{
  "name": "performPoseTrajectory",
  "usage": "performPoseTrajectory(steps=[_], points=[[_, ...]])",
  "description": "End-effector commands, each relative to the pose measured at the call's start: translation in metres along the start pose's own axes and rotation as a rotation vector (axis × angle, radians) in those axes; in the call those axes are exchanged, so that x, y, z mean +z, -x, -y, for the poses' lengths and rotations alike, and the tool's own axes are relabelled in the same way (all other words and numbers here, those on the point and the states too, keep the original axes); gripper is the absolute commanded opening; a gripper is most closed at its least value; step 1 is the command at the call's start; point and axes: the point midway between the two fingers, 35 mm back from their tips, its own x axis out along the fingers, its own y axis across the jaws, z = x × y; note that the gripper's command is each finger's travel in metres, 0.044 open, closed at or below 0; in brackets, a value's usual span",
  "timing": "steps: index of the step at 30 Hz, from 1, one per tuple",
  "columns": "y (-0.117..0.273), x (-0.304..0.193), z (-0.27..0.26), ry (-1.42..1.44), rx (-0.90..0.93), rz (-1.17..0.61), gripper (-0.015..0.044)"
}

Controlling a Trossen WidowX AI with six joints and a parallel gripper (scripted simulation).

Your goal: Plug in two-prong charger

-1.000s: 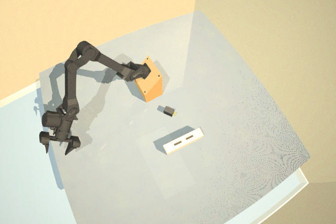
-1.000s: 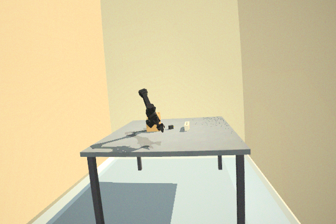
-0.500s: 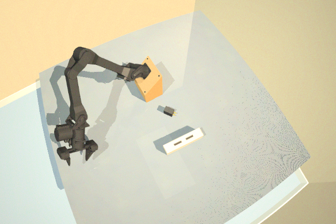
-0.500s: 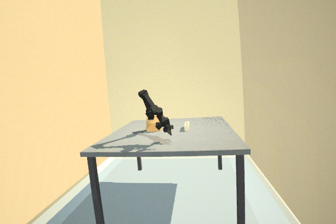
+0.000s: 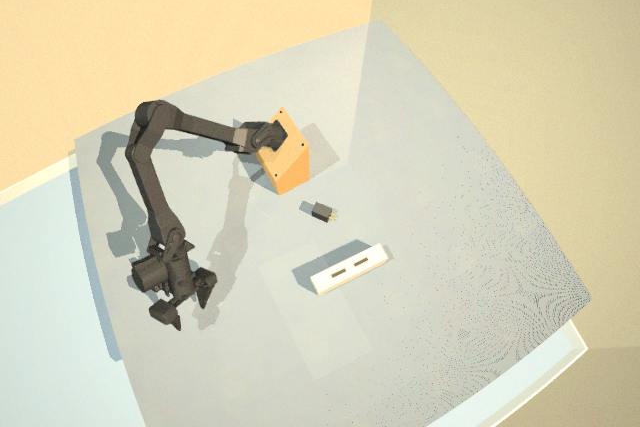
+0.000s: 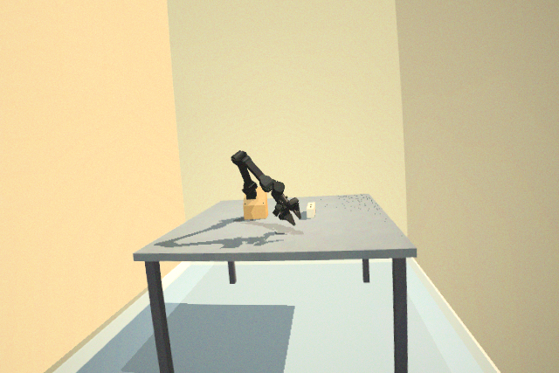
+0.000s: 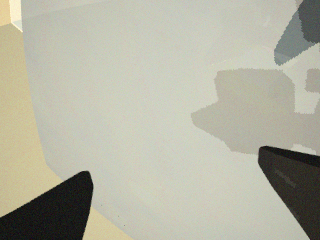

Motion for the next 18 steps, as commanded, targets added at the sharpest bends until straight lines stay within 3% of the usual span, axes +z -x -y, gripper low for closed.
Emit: performPoseTrajectory(steps=[1, 18], points=[[-0.003, -0.02, 0.015, 0.079, -0.055, -0.03, 0.044], [0.001, -0.11, 0.083, 0.466, -0.256, -0.218, 0.044]])
